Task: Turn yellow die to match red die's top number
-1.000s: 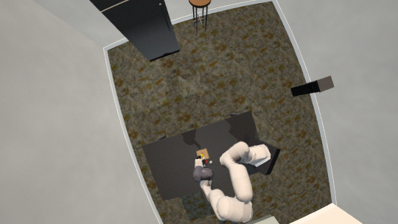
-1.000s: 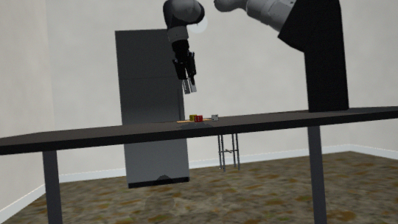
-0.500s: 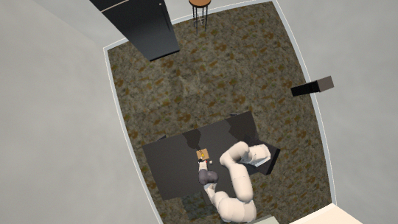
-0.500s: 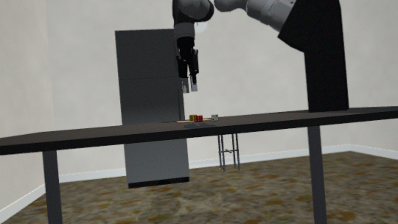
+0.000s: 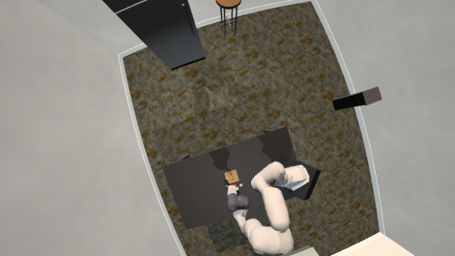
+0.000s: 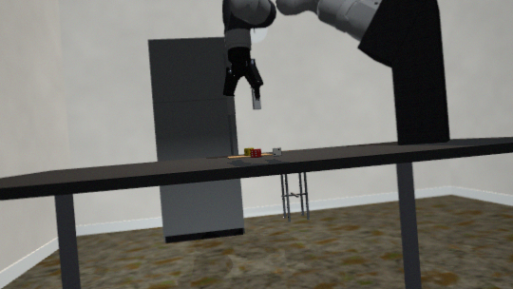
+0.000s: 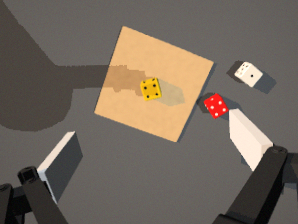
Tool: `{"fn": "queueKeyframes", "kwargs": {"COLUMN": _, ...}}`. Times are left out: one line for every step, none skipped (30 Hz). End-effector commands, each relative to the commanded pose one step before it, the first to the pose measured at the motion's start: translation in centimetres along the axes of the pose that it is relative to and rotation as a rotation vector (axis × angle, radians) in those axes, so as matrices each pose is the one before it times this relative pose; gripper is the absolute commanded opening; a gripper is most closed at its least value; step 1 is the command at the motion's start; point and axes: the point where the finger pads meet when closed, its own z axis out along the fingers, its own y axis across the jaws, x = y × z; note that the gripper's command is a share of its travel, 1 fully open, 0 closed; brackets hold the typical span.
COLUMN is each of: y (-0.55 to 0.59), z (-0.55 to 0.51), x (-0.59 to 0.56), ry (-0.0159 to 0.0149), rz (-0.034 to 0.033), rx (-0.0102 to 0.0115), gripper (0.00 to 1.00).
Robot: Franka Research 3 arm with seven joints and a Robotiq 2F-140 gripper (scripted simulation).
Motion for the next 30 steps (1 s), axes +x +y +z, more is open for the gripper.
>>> {"fn": "queueKeyframes", "kwargs": {"y": -0.072, "z": -0.308, "x": -0.063, "ry": -0.00164, "rz": -0.00242, "rx": 0.00324, "gripper": 1.00}}
{"fn": "queueKeyframes", "kwargs": {"y": 0.000, "z": -0.152, "x": 0.000, "ry": 0.00002, "rz": 0.00000, "rx": 0.00000, "gripper": 1.00}}
{"fn": "queueKeyframes", "kwargs": {"y": -0.001, "z": -0.178, "x": -0.001, "ry": -0.00001, "rz": 0.00000, "rx": 0.00003, "gripper": 1.00}}
{"fn": "queueKeyframes", "kwargs": {"y": 0.002, "z": -0.200, "x": 0.002, "ry": 0.00002, "rz": 0.00000, "rx": -0.00005, "gripper": 1.00}}
{"fn": "queueKeyframes", "kwargs": {"y": -0.002, "z": -0.221, "x": -0.002, "ry": -0.00002, "rz": 0.00000, "rx": 0.00005, "gripper": 1.00}}
{"fn": "queueKeyframes", "kwargs": {"y": 0.002, "z": -0.236, "x": 0.002, "ry": 0.00002, "rz": 0.00000, "rx": -0.00005, "gripper": 1.00}}
{"fn": "queueKeyframes", "kwargs": {"y": 0.000, "z": 0.000, "x": 0.000, "ry": 0.00000, "rz": 0.00000, "rx": 0.00000, "gripper": 1.00}}
{"fn": "queueKeyframes", "kwargs": {"y": 0.000, "z": 0.000, "x": 0.000, "ry": 0.00000, "rz": 0.00000, "rx": 0.00000, "gripper": 1.00}}
{"fn": "queueKeyframes", "kwargs": {"y": -0.002, "z": -0.248, "x": -0.002, "ry": -0.00002, "rz": 0.00000, "rx": 0.00005, "gripper": 1.00}}
{"fn": "queueKeyframes", "kwargs": {"y": 0.002, "z": -0.255, "x": 0.002, "ry": 0.00002, "rz": 0.00000, "rx": -0.00004, "gripper": 1.00}}
{"fn": "queueKeyframes", "kwargs": {"y": -0.001, "z": -0.258, "x": -0.002, "ry": -0.00002, "rz": 0.00000, "rx": 0.00004, "gripper": 1.00}}
{"fn": "queueKeyframes", "kwargs": {"y": 0.001, "z": -0.256, "x": 0.001, "ry": 0.00001, "rz": 0.00000, "rx": -0.00002, "gripper": 1.00}}
{"fn": "queueKeyframes", "kwargs": {"y": -0.001, "z": -0.251, "x": -0.001, "ry": -0.00001, "rz": 0.00000, "rx": 0.00001, "gripper": 1.00}}
{"fn": "queueKeyframes", "kwargs": {"y": 0.000, "z": -0.240, "x": 0.000, "ry": 0.00000, "rz": 0.00000, "rx": 0.00000, "gripper": 1.00}}
{"fn": "queueKeyframes", "kwargs": {"y": 0.000, "z": -0.226, "x": 0.000, "ry": 0.00000, "rz": 0.00000, "rx": 0.00000, "gripper": 1.00}}
{"fn": "queueKeyframes", "kwargs": {"y": 0.000, "z": -0.208, "x": 0.000, "ry": 0.00001, "rz": 0.00000, "rx": -0.00001, "gripper": 1.00}}
{"fn": "queueKeyframes", "kwargs": {"y": -0.001, "z": -0.188, "x": -0.001, "ry": -0.00001, "rz": 0.00000, "rx": 0.00002, "gripper": 1.00}}
{"fn": "queueKeyframes", "kwargs": {"y": 0.001, "z": -0.165, "x": 0.002, "ry": 0.00002, "rz": 0.00000, "rx": -0.00005, "gripper": 1.00}}
{"fn": "queueKeyframes", "kwargs": {"y": -0.001, "z": -0.141, "x": -0.001, "ry": -0.00001, "rz": 0.00000, "rx": 0.00003, "gripper": 1.00}}
{"fn": "queueKeyframes", "kwargs": {"y": -0.001, "z": -0.115, "x": -0.001, "ry": -0.00001, "rz": 0.00000, "rx": 0.00002, "gripper": 1.00}}
{"fn": "queueKeyframes", "kwargs": {"y": 0.000, "z": -0.089, "x": 0.000, "ry": 0.00000, "rz": 0.00000, "rx": -0.00001, "gripper": 1.00}}
{"fn": "queueKeyframes", "kwargs": {"y": 0.001, "z": -0.065, "x": 0.001, "ry": 0.00001, "rz": 0.00000, "rx": -0.00002, "gripper": 1.00}}
{"fn": "queueKeyframes", "kwargs": {"y": 0.001, "z": -0.042, "x": 0.001, "ry": 0.00001, "rz": 0.00000, "rx": -0.00002, "gripper": 1.00}}
{"fn": "queueKeyframes", "kwargs": {"y": 0.000, "z": 0.000, "x": 0.000, "ry": 0.00000, "rz": 0.00000, "rx": 0.00000, "gripper": 1.00}}
{"fn": "queueKeyframes", "kwargs": {"y": 0.000, "z": 0.000, "x": 0.000, "ry": 0.00000, "rz": 0.00000, "rx": 0.00000, "gripper": 1.00}}
{"fn": "queueKeyframes", "kwargs": {"y": 0.000, "z": -0.023, "x": 0.000, "ry": 0.00000, "rz": 0.00000, "rx": -0.00001, "gripper": 1.00}}
{"fn": "queueKeyframes", "kwargs": {"y": 0.000, "z": -0.009, "x": 0.000, "ry": 0.00000, "rz": 0.00000, "rx": 0.00000, "gripper": 1.00}}
{"fn": "queueKeyframes", "kwargs": {"y": 0.000, "z": -0.001, "x": 0.000, "ry": 0.00000, "rz": 0.00000, "rx": 0.00000, "gripper": 1.00}}
{"fn": "queueKeyframes", "kwargs": {"y": 0.000, "z": 0.000, "x": 0.000, "ry": 0.00000, "rz": 0.00000, "rx": 0.00000, "gripper": 1.00}}
{"fn": "queueKeyframes", "kwargs": {"y": 0.000, "z": 0.000, "x": 0.000, "ry": 0.00000, "rz": 0.00000, "rx": 0.00000, "gripper": 1.00}}
